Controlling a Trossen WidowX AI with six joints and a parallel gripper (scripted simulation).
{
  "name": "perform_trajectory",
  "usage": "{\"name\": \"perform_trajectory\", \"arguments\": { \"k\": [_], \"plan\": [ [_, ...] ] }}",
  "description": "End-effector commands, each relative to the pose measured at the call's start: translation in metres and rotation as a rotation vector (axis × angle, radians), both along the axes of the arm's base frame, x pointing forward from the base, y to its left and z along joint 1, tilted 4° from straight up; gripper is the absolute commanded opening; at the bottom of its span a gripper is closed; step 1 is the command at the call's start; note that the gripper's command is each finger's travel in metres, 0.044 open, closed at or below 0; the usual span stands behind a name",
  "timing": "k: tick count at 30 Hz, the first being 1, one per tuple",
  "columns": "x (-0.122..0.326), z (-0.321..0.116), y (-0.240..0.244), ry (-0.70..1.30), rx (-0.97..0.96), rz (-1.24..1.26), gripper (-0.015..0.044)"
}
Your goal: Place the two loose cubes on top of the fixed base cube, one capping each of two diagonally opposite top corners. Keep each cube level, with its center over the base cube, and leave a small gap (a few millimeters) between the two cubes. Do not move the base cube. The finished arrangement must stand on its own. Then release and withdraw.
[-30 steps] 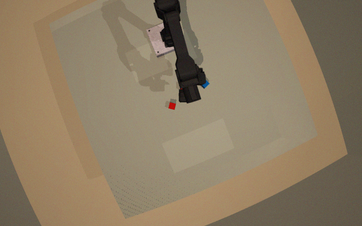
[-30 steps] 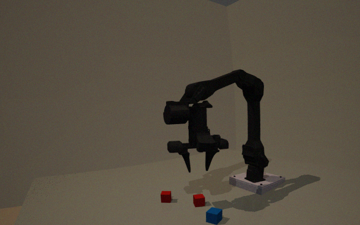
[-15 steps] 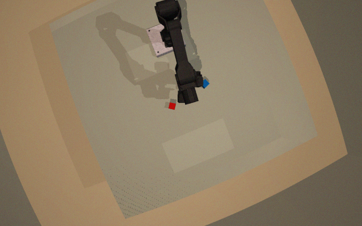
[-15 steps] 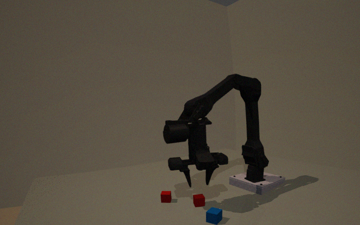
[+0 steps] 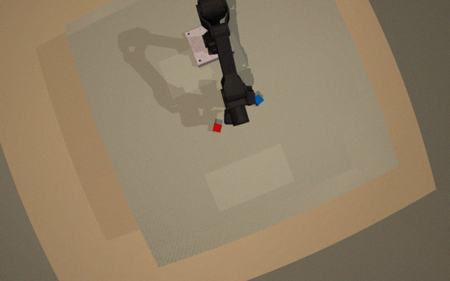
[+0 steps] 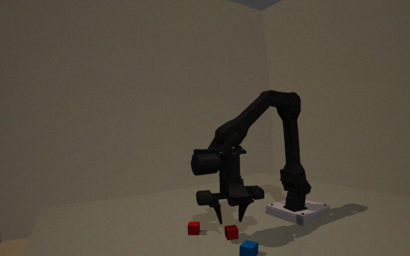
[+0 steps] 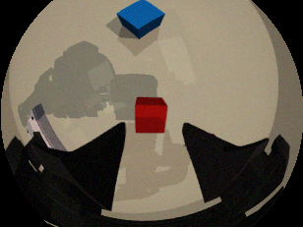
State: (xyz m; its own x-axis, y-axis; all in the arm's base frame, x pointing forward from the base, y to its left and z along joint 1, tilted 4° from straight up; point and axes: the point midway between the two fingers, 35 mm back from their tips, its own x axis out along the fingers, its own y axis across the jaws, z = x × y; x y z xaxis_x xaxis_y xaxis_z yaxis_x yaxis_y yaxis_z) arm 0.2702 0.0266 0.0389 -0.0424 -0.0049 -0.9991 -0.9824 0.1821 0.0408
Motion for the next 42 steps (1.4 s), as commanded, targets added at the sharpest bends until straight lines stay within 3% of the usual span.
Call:
{"name": "perform_trajectory", "arguments": {
  "k": [1,18,24,42],
  "plan": [
    [-0.003,-0.009,-0.001,0.008,-0.006,-0.005,0.0265],
    [-0.004,-0.034,-0.001,0.009,-0.006,-0.005,0.0265],
    [-0.004,-0.034,-0.001,0.009,-0.006,-0.005,0.0107],
    [0.004,0.007,0.000,0.008,-0.006,-0.005,0.0105]
  ]
}}
